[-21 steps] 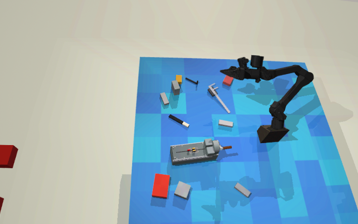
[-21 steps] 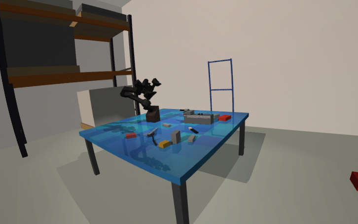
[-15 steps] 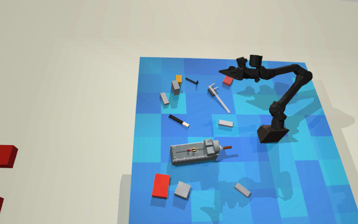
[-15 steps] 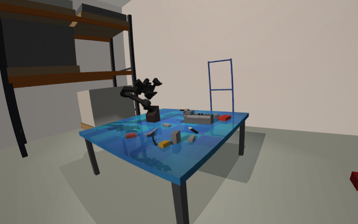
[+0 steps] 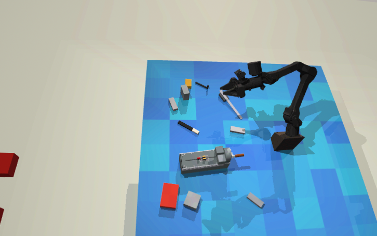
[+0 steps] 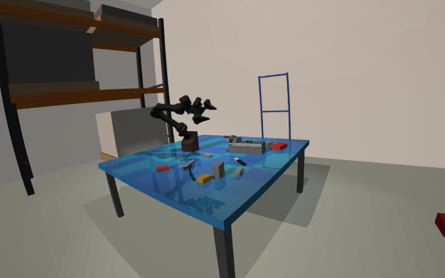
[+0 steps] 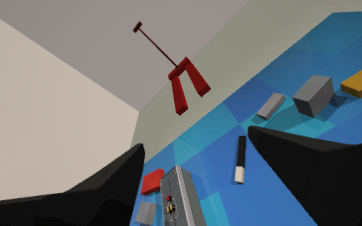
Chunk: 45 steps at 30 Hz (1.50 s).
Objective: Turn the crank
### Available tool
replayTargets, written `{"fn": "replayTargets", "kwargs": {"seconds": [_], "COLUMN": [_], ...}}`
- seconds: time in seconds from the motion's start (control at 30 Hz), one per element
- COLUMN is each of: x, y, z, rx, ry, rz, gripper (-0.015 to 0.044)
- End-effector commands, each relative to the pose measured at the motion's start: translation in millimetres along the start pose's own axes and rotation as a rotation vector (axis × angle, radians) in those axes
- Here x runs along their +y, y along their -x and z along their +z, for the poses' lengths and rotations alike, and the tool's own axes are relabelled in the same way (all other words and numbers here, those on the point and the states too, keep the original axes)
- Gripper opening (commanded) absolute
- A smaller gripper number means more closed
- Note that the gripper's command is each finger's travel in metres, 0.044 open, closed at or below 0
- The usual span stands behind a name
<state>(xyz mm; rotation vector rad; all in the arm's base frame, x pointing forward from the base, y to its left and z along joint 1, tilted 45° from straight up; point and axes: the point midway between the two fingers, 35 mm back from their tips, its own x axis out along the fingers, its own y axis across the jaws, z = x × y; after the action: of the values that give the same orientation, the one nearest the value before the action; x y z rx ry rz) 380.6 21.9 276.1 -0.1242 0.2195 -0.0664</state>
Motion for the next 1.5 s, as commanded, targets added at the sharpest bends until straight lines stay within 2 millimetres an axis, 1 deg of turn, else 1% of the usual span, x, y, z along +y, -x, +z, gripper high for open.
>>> {"fn": "replayTargets", "kwargs": {"seconds": [0.0,0.3,0.6,0.9,1.2,1.27,1.33,1.47], "x": [12,42,73,104,134,136,133,116], "y": [-21,-54,-79,-95,-104,-104,-106,-113], "z": [-20,-58,-101,-148,-196,-200,-204,-226], "rx": [0.096,0.267,0.423,0.562,0.678,0.685,0.686,0.686], "ry": [0.06,0.197,0.365,0.559,0.773,0.79,0.79,0.791], "rz": [-0.012,-0.029,-0.042,-0.052,-0.061,-0.062,-0.061,-0.062], "gripper": [0.044,0.044,0.044,0.044,0.044,0.044,0.044,0.044]}}
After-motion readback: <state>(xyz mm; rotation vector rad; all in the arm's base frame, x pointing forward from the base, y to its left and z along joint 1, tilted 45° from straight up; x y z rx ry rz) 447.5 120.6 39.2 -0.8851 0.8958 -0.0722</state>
